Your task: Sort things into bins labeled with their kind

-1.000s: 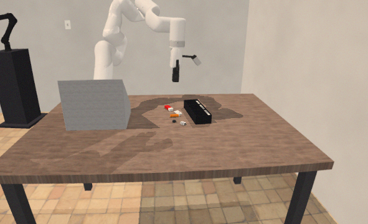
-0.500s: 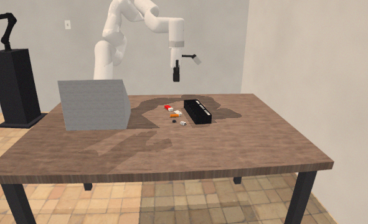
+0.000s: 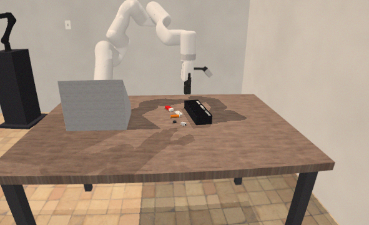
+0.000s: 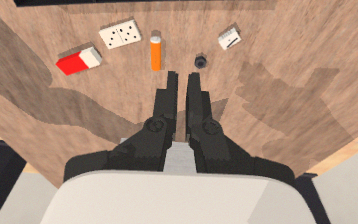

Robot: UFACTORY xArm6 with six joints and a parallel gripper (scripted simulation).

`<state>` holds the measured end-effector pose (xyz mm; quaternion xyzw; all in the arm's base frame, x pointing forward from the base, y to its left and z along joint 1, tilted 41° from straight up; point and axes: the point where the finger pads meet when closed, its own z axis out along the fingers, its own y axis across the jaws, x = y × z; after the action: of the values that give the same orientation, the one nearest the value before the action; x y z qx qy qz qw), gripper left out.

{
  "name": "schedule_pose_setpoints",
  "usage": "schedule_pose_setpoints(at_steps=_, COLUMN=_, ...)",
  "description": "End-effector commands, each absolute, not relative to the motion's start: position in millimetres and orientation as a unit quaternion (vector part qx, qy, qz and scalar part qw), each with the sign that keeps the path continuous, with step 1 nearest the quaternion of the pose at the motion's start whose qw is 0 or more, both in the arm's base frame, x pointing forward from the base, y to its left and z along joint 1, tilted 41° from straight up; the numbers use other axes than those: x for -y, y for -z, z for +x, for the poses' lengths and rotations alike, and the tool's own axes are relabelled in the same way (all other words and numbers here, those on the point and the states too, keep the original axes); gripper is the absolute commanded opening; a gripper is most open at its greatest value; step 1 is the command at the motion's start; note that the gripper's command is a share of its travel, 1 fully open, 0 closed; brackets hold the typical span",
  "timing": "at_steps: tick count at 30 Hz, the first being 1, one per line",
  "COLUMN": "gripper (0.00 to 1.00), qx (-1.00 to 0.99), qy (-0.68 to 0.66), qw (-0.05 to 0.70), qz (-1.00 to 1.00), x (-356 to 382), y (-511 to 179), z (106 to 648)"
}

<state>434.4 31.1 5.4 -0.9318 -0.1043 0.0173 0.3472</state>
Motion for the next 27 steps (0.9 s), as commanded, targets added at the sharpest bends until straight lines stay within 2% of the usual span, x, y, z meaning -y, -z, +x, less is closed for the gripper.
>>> schedule_pose_setpoints(at_steps=1, gripper=0.07, qx=0.105, qy=-0.016, qw=0.348, qz=-0.931, x=-45, y=28, z=468)
schedule_pose_setpoints(at_steps=10, gripper=0.07, qx=0.105, qy=-0.016, qw=0.348, qz=-0.931, x=-61, y=64, z=500)
schedule_pose_setpoints(at_steps=27, gripper=0.07, qx=0.105, qy=-0.016, qw=0.348, qz=-0.931, x=-66, y=70, z=499)
